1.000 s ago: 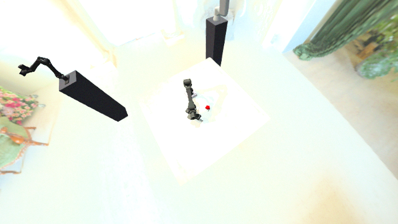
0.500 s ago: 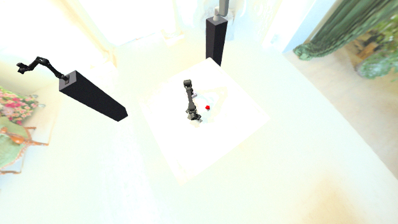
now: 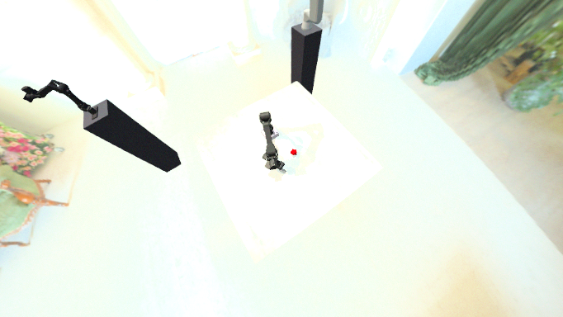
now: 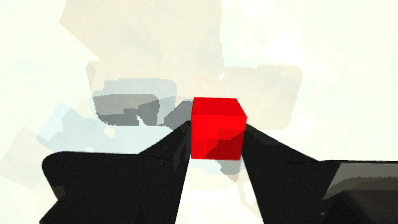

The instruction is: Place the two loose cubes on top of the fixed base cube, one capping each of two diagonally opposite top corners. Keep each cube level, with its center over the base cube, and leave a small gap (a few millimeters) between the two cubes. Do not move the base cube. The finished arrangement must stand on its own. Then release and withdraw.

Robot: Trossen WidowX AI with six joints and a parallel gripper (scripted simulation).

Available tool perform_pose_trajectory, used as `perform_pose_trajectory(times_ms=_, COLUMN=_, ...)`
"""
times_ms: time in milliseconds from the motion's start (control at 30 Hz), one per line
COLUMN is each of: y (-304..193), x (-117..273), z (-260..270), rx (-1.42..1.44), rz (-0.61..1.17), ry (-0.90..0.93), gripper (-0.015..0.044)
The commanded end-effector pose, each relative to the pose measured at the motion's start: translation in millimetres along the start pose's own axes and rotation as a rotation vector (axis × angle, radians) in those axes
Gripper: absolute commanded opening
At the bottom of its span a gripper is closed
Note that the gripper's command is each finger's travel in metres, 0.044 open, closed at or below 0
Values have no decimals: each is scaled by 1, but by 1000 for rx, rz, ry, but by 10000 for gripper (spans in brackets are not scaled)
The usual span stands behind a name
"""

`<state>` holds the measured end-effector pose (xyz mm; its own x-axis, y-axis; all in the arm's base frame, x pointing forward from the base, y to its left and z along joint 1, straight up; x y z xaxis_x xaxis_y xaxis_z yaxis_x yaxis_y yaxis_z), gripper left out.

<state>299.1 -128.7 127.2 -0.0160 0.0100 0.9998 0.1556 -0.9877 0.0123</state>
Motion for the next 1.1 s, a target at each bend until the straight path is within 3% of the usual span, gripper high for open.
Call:
perform_pose_trajectory(times_ms=0, y=1, x=16, z=2, rx=3, rz=-7, ry=7, gripper=105)
perform_pose_trajectory(times_ms=733, y=-2, x=86, z=-2, rx=3, rz=-7, ry=6, gripper=105)
perform_pose_trajectory(times_ms=1067, y=-18, x=87, z=6, rx=-3, rz=-5, ry=7, gripper=105)
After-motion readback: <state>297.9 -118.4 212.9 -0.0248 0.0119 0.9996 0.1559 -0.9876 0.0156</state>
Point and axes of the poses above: the point midway between the two fingers, 35 mm back from their tips, its own x axis back along the fingers, its own z axis across the jaws, y = z × x, the point moved 9 cm from there along x, back along the fingers, and after that the axes turned 13 degrees about -x, right-handed, at the moved point
